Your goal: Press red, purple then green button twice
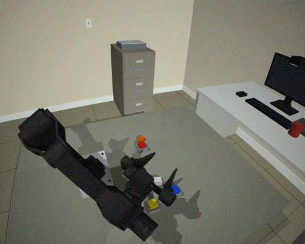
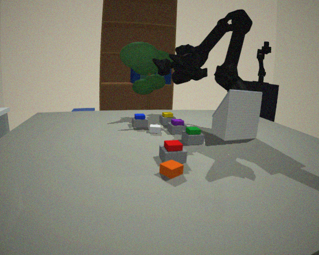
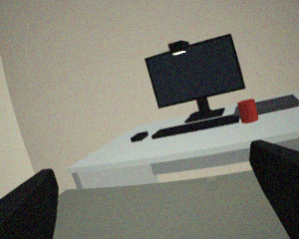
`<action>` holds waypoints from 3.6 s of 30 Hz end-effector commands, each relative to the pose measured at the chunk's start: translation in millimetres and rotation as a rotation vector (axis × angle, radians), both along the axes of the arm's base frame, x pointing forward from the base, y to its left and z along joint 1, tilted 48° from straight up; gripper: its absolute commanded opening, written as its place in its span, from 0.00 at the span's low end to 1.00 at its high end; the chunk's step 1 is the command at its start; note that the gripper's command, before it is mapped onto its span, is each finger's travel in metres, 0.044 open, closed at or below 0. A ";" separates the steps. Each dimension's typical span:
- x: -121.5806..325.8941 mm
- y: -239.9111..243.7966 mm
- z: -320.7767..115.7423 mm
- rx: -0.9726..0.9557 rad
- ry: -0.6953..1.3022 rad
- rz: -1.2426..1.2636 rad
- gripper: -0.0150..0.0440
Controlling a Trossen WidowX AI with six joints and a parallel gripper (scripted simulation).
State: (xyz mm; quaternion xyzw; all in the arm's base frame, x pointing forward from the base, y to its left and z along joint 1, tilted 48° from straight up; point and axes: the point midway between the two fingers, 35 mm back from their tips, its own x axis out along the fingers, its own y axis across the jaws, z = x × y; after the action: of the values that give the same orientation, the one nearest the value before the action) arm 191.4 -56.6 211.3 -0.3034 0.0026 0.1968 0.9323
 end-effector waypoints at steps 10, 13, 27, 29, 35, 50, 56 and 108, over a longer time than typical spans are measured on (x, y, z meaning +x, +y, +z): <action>44.6 13.9 -67.2 0.442 0.805 -0.002 0.93; 55.3 24.6 -94.9 0.492 1.092 -0.080 0.93; 79.4 82.4 -209.9 0.052 1.731 -0.928 0.93; 81.9 90.4 -220.8 -0.036 1.690 -1.043 0.93; 90.0 118.4 -249.9 -0.262 1.426 -1.315 0.93; 96.2 152.0 -273.1 -0.378 1.064 -1.430 0.93; 93.5 108.9 -312.8 -0.379 1.062 -1.431 0.71; 91.1 80.8 -338.1 -0.380 1.061 -1.432 0.29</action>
State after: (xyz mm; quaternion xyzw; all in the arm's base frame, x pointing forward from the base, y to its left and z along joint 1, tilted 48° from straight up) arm 283.4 25.8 -126.5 -0.2449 0.6506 -0.3192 0.6441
